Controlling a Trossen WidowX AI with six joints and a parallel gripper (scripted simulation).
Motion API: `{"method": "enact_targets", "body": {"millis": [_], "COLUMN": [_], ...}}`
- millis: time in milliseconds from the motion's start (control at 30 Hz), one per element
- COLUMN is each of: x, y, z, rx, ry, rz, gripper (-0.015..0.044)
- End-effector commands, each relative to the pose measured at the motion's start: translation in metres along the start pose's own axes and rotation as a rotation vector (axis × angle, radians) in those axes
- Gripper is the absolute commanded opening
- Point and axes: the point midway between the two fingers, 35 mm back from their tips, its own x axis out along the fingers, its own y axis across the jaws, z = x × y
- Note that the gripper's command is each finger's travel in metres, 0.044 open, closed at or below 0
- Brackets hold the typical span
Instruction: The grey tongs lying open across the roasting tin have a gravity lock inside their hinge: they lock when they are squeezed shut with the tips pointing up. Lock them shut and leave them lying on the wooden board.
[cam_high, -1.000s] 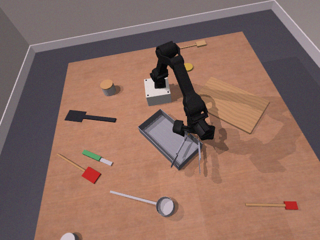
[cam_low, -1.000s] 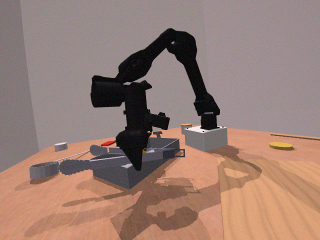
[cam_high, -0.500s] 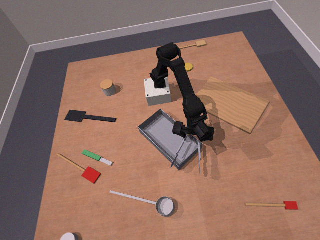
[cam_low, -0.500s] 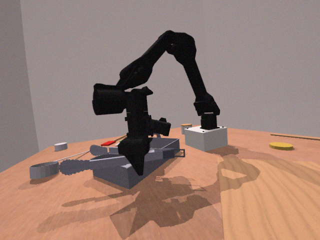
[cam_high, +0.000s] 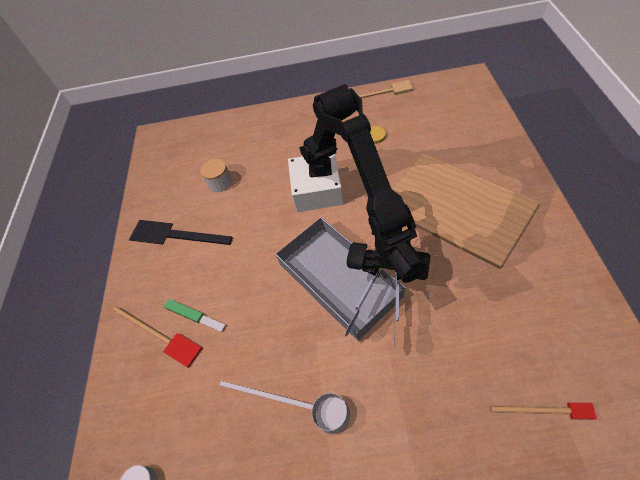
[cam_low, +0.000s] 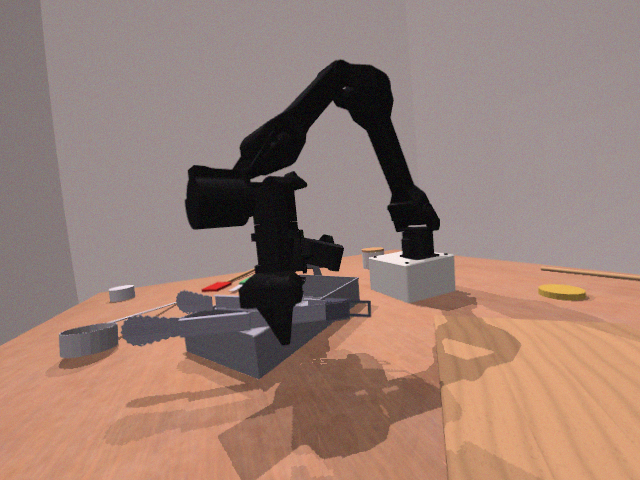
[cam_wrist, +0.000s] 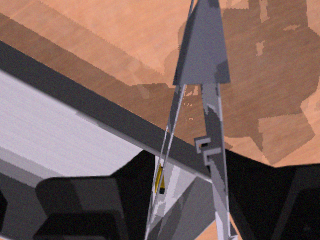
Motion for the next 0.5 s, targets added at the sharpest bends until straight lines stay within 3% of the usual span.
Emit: {"method": "enact_targets", "body": {"millis": [0, 233, 400, 467], "x": [0.000, -0.008, -0.072, -0.097], "y": [0.003, 0.002, -0.002, -0.002], "z": [-0.003, -0.004, -0.003, 0.000], "rx": [0.024, 0.024, 0.022, 0.021], "ry": [0.007, 0.008, 0.008, 0.008], "rz": [0.005, 0.005, 0.007, 0.009], "gripper": [0.0163, -0.0021, -0.0150, -0.0150]}}
